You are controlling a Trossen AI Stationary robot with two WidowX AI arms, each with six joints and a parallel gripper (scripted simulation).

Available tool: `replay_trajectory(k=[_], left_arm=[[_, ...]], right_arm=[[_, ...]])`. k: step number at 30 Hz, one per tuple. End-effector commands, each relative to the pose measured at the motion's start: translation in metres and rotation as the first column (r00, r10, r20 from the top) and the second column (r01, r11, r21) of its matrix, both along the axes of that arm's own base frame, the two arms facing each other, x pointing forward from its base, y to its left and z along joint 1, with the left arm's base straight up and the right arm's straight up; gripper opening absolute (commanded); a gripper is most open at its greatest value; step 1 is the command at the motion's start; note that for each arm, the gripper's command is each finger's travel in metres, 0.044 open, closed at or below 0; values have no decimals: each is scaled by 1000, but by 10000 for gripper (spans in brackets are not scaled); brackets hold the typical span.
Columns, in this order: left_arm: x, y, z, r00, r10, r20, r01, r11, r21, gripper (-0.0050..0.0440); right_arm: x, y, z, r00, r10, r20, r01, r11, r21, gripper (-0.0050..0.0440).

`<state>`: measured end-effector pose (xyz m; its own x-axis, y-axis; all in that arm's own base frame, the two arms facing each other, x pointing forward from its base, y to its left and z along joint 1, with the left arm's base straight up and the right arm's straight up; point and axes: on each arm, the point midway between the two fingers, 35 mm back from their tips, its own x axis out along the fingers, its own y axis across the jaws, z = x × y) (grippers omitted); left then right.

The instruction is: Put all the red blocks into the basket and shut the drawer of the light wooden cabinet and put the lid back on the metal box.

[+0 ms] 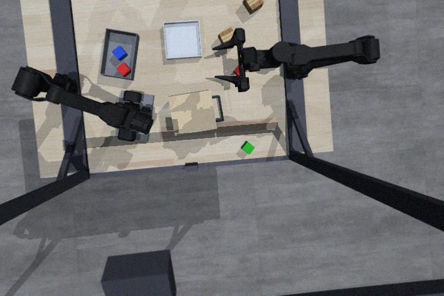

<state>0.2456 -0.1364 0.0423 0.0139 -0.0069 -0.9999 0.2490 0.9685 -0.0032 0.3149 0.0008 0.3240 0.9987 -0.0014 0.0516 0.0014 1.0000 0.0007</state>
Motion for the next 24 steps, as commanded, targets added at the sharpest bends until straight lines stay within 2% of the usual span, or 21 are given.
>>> replay_trajectory(k=[1,5,6,9,14,15,17,18,19,20,21,24], left_arm=[[6,-5,18,999,-8,41,9,1000,-20,136],[6,-5,13,999,-8,35,9,1000,-17,136],[6,-5,33,999,-8,43,9,1000,-21,136],[7,-5,49,999,-8,53,9,1000,-27,136],[5,-4,66,999,-8,39,9,1000,-19,136],[4,-3,54,1000,-8,29,9,1000,-14,136],[4,-3,54,1000,-8,29,9,1000,-14,136],[3,-3,73,999,-8,43,9,1000,-21,136],[4,-4,79,999,-8,42,9,1000,-21,136],[5,-4,80,999,-8,47,9,1000,-24,136],[6,-5,70,999,-8,44,9,1000,-22,136],[-1,-1,62,1000,-9,25,9,1000,-11,136]], right_arm=[[-5,-1,21,998,-7,57,7,1000,0,400],[-5,-1,21,998,-7,57,7,1000,0,400],[-5,-1,21,998,-7,57,7,1000,0,400],[-5,-1,21,998,-7,57,7,1000,0,400],[-5,-1,21,998,-7,57,7,1000,0,400],[-5,-1,21,998,-7,57,7,1000,0,400],[-5,-1,21,998,-7,57,7,1000,0,400],[-5,-1,21,998,-7,57,7,1000,0,400],[-5,-1,21,998,-7,57,7,1000,0,400],[-5,-1,21,998,-7,57,7,1000,0,400],[-5,-1,21,998,-7,57,7,1000,0,400],[-5,-1,21,998,-7,57,7,1000,0,400]])
